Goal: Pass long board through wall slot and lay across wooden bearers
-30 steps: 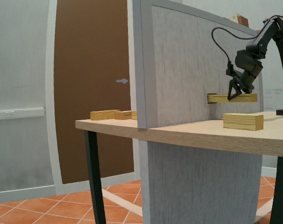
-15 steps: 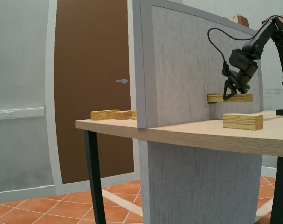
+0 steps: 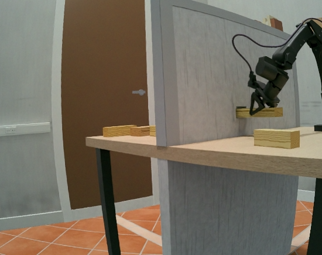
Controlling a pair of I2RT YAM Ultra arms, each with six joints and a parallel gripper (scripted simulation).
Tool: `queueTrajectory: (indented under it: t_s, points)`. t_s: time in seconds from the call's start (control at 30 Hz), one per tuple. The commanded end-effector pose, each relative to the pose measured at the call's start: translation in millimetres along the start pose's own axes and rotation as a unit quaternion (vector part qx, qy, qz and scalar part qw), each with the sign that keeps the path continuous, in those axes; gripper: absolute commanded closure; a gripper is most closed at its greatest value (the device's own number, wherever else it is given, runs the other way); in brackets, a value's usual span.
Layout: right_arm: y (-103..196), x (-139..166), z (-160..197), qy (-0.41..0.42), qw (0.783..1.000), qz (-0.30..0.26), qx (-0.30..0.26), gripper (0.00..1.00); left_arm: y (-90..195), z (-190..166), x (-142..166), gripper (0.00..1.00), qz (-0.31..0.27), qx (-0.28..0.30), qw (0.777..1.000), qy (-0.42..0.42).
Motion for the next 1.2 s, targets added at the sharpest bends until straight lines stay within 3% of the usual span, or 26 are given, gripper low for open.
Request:
queueTrajectory:
  t_s: [0.0,0.1,0.23,0.63,0.73,0.87,1.17]
  points:
    - [-0.5,-19.6,1.5,-0.001,0.999,-0.032,-0.006,0.0,9.8,9.5,-30.2,1.0,-0.05,-0.019,0.998,-0.031]
    - [-0.5,-19.6,1.5,-0.001,0.999,-0.032,-0.006,0.0,-0.8,13.0,-29.0,1.0,-0.046,-0.013,0.999,-0.023]
    - [-0.5,-19.6,1.5,-0.001,0.999,-0.032,-0.006,0.0,5.6,11.4,-47.0,1.0,-0.056,-0.027,0.997,-0.042]
    - [-0.5,-19.6,1.5,-0.001,0.999,-0.032,-0.006,0.0,-15.2,12.7,-49.1,1.0,-0.049,-0.016,0.998,-0.027]
    - [-0.5,-19.6,1.5,-0.001,0.999,-0.032,-0.006,0.0,-2.8,11.0,-60.5,1.0,-0.06,-0.026,0.997,-0.049]
    - [-0.5,-19.6,1.5,-0.001,0.999,-0.032,-0.006,0.0,1.5,14.5,-54.2,1.0,-0.058,-0.03,0.997,-0.039]
    - [-0.5,-19.6,1.5,-0.001,0.999,-0.032,-0.006,0.0,-1.8,10.8,-60.5,1.0,-0.06,-0.027,0.997,-0.049]
Point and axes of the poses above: on each arm, the point where the finger pads meet when closed, its own y axis back along the fingers, its own z axis across the jaws, x = y × z, the point moved 10 cm from there along y, back along the fingers, and after that the axes turned 5 degrees about y, right-handed, at the moved point
